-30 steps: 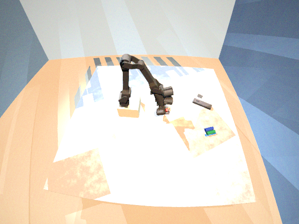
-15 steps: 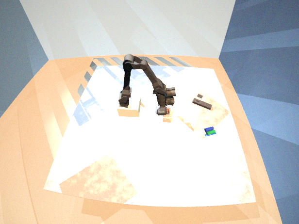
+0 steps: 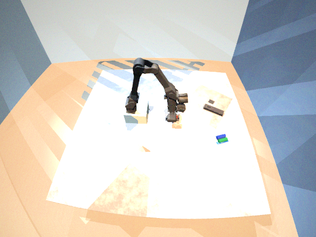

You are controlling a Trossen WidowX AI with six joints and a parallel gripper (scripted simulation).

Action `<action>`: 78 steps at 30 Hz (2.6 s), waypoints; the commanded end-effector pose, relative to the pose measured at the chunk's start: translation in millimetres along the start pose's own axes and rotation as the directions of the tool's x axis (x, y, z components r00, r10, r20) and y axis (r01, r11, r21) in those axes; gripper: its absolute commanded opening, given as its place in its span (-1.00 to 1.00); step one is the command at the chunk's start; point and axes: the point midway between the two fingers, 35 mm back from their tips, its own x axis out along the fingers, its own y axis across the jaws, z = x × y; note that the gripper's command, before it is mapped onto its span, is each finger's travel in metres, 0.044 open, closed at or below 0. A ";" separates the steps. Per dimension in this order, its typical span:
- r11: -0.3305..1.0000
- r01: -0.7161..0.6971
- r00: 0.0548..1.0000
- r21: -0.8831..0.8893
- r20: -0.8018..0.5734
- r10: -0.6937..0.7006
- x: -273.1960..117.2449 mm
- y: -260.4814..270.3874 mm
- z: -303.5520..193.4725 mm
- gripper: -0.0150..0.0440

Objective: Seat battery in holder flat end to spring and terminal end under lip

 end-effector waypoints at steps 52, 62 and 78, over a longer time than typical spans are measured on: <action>1.000 0.007 0.992 0.007 -0.127 -0.006 3.4 0.5 12.2 -0.21; 1.000 0.007 0.991 0.007 -0.130 -0.006 3.5 0.5 12.3 -0.21; 1.000 0.007 0.991 0.005 -0.131 -0.006 -11.3 0.7 13.3 0.13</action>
